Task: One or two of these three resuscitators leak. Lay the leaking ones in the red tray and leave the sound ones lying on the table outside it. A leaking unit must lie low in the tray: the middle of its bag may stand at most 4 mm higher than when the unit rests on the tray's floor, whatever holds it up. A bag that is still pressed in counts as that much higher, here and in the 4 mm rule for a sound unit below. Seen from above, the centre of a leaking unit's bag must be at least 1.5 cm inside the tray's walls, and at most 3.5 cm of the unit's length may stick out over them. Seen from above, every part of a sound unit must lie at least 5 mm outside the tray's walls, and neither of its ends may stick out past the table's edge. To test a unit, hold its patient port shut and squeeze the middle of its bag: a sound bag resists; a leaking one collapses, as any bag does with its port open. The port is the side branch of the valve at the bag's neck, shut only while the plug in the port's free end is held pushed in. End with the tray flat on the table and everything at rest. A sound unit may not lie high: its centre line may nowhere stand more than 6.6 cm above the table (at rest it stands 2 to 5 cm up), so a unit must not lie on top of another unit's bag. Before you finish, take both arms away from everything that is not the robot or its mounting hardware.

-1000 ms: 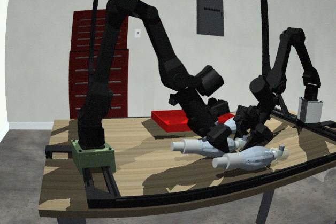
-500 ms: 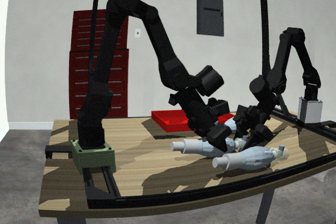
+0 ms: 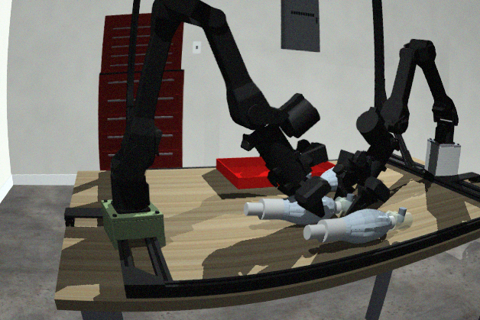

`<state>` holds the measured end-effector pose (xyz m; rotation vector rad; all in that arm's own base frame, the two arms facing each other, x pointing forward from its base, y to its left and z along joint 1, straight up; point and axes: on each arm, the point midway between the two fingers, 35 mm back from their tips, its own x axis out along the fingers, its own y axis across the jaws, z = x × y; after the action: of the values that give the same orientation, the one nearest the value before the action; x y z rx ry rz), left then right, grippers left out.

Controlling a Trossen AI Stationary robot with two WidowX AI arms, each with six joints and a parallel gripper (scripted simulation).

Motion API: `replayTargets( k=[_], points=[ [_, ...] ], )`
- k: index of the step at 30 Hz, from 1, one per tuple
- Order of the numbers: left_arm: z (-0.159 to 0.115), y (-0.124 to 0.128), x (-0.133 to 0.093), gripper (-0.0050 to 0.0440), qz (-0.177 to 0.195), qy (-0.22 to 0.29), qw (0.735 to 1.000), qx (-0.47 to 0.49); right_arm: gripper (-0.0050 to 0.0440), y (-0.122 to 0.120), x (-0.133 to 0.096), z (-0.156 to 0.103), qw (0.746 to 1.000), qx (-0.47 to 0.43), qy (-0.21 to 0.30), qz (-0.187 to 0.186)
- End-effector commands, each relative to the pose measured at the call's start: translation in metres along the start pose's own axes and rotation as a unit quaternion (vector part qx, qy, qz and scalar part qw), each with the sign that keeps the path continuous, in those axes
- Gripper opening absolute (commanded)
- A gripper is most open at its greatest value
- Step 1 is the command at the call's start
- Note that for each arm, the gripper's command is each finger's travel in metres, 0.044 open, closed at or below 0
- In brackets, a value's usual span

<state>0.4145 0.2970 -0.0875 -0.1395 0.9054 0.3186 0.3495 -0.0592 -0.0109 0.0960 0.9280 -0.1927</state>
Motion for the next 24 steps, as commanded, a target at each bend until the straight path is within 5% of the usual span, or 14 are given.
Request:
replayTargets(
  k=[1, 4, 5, 24],
  points=[
    [0.0003, -0.0005, 0.0, 0.0, -0.001, -0.001, 1.0, 0.001, 0.0, 0.0002, -0.0003, 0.0003, 1.0, 0.0, 0.0, 0.0],
    [0.0003, -0.0005, 0.0, 0.0, -0.001, -0.001, 1.0, 0.001, 0.0, 0.0002, -0.0003, 0.0003, 1.0, 0.0, 0.0, 0.0],
    [0.0009, -0.0007, -0.0003, 0.0, 0.0, -0.001, 1.0, 0.001, 0.044, 0.0004, -0.0002, 0.0008, 1.0, 0.0, -0.001, 0.001],
    [0.0009, -0.0009, 0.0002, 0.0, 0.0, -0.001, 1.0, 0.0, 0.044, 0.0002, -0.0003, 0.0007, 1.0, 0.001, -0.001, 0.001]
  ],
)
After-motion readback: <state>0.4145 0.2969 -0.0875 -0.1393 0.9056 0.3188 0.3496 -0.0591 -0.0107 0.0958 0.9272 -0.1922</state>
